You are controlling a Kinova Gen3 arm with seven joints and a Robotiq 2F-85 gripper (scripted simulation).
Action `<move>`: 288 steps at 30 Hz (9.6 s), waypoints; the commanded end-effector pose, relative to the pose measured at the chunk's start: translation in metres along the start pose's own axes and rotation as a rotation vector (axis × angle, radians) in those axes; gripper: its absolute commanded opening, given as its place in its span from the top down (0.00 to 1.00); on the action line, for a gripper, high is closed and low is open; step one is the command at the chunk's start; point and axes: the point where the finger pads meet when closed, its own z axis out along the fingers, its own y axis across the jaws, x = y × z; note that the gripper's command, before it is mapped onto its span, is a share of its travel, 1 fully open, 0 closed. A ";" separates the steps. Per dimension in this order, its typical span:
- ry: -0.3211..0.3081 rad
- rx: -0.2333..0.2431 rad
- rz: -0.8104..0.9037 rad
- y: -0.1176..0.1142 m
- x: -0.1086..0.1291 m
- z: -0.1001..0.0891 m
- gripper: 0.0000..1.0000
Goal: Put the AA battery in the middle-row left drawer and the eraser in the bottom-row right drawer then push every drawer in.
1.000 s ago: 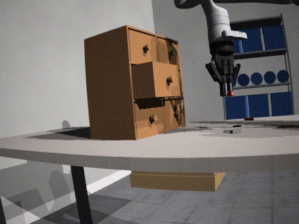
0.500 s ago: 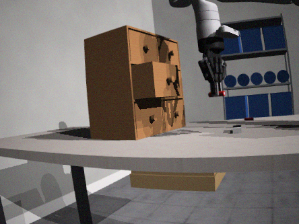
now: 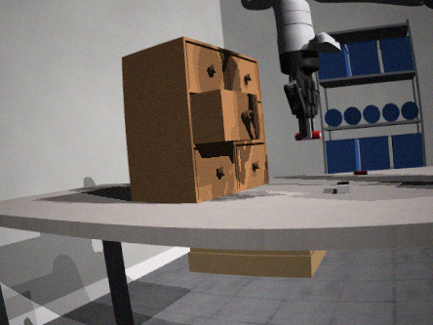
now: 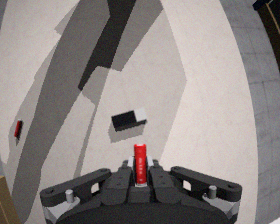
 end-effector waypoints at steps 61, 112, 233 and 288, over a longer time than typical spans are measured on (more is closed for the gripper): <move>-0.001 -0.001 -0.006 0.003 -0.002 -0.133 0.91; -0.863 0.000 -0.003 0.003 0.007 -0.127 0.91; -1.222 -0.004 -0.004 0.004 -0.142 -0.125 0.91; -1.222 -0.004 -0.004 0.004 -0.082 -0.129 0.00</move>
